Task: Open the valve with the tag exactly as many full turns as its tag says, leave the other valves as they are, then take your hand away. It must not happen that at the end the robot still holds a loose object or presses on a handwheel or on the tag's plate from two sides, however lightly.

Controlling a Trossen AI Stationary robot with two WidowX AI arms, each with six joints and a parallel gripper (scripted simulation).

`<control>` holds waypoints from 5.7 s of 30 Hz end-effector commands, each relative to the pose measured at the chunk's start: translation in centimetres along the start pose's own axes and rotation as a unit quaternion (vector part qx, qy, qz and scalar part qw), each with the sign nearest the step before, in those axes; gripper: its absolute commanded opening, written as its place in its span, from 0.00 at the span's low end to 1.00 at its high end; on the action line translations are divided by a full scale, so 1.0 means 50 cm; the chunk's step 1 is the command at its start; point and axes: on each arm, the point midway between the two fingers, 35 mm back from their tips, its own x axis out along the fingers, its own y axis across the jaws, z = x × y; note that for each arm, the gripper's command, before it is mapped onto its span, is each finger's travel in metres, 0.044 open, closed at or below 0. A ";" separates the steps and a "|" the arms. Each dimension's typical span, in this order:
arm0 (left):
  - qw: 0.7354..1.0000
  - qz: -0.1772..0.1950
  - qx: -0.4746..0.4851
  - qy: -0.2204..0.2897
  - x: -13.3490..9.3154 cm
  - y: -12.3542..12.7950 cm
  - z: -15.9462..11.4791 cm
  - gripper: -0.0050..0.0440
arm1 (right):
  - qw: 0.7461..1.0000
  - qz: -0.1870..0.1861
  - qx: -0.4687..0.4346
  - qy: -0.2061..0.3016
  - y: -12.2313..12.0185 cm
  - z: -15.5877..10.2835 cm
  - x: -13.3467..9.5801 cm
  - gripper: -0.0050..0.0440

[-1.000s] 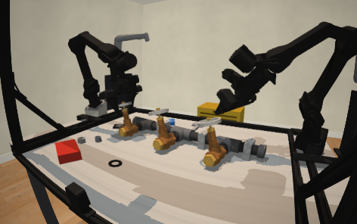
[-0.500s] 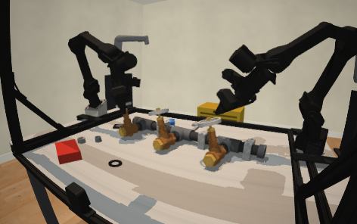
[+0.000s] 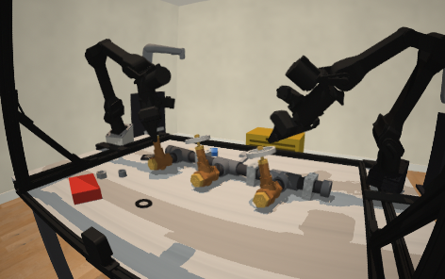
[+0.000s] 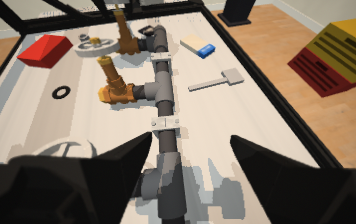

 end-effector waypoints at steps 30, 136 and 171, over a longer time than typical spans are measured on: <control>0.811 0.000 0.585 0.000 0.000 0.000 0.000 0.92 | 1.000 0.000 0.000 0.000 0.000 0.000 0.000 0.92; 0.734 0.000 0.679 0.000 0.000 0.000 0.000 0.92 | 1.000 0.000 0.000 0.000 0.000 0.000 0.000 0.92; 0.910 0.001 0.415 0.001 0.000 0.000 0.000 0.10 | 1.000 0.000 0.000 0.000 0.000 0.000 0.000 0.92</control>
